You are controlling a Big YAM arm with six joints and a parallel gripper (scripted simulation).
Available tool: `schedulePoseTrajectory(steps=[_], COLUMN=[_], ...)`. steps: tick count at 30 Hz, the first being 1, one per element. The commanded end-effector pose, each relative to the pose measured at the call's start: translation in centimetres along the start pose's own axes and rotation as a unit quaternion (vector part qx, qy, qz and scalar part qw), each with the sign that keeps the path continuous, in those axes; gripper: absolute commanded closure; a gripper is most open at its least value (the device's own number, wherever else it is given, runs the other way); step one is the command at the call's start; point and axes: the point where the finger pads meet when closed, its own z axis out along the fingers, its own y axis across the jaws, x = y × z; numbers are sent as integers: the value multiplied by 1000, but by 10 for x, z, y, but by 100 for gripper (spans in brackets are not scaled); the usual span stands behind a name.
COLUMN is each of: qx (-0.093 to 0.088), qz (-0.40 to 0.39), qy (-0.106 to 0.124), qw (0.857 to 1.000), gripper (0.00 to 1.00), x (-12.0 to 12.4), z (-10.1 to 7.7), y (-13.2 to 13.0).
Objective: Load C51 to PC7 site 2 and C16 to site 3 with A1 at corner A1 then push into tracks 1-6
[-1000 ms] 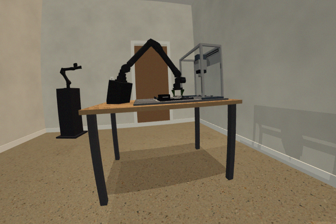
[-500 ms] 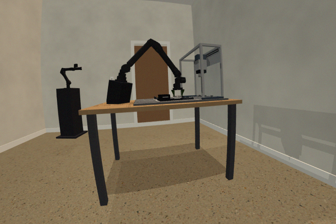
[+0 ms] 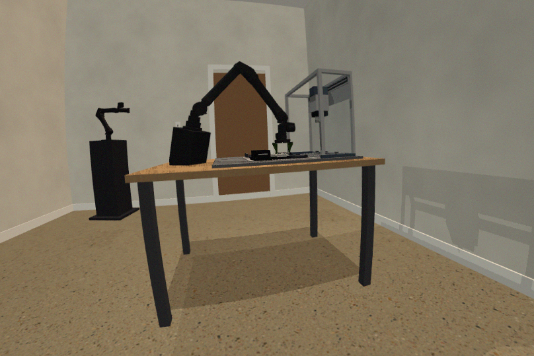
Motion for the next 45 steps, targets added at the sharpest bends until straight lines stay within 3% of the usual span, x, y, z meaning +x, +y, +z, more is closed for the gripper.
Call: schedulePoseTrajectory(steps=[1, 4, 6, 21, 30, 31, 32, 36, 37, 38, 45], qx=[3, 3, 15, 14, 28, 28, 18, 18, 12, 22, 21], qz=[0, 0, 1, 1, 4, 8, 2, 2, 30, 48, 164], qy=[-2, -2, -6, -6, -9, -9, -7, -7, -4, -7, -9], qw=[1000, 1000, 1000, 1000, 1000, 1000, 1000, 1000, 999, 999, 986], gripper=[4, 4, 4, 4, 4, 4, 4, 4, 0, 0, 0], x=[3, 3, 1, -6, -6, -2, -2, -2, 12, 16, 52], z=[2, 2, -29, -72, -111, -110, -94, -94, -98, -98, -97], y=[-9, -9, -13, -8, -21, -22, -16, -16, -8, -8, 22])
